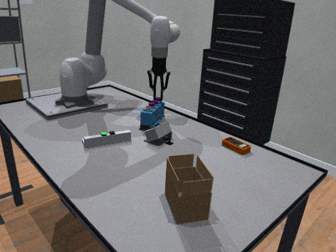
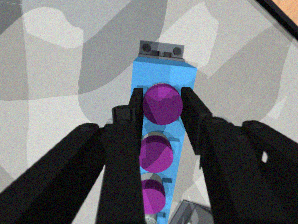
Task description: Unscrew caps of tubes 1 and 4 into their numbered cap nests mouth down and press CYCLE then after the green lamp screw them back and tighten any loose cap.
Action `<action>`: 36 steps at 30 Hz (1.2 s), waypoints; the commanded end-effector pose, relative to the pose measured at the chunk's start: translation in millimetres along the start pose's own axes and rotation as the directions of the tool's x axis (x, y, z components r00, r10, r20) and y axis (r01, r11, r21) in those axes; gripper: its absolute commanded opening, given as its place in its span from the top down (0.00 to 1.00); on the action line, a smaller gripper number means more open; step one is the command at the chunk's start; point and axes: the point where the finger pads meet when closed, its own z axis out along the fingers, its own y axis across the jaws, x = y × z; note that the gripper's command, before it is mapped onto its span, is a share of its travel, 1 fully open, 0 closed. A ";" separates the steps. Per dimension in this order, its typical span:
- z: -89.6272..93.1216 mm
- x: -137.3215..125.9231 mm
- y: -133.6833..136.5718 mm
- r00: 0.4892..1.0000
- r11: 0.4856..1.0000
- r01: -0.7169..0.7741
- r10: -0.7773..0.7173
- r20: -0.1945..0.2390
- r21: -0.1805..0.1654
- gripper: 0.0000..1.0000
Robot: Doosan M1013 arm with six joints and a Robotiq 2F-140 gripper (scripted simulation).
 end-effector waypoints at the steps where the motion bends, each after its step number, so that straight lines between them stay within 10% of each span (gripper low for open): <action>1: -0.5 0.1 0.4 0.968 0.969 -0.249 0.249 0.015 -0.002 0.70; 11: -0.3 0.1 0.4 0.797 0.797 -0.604 0.604 0.013 -0.008 0.70; 22: 0.1 0.1 0.4 0.797 0.797 -0.604 0.604 0.013 -0.008 0.59; 30: 0.1 0.1 0.4 0.797 0.797 -0.604 0.604 0.013 -0.008 0.59; 36: -0.2 0.1 0.4 0.969 0.969 -0.245 0.245 0.016 -0.002 0.59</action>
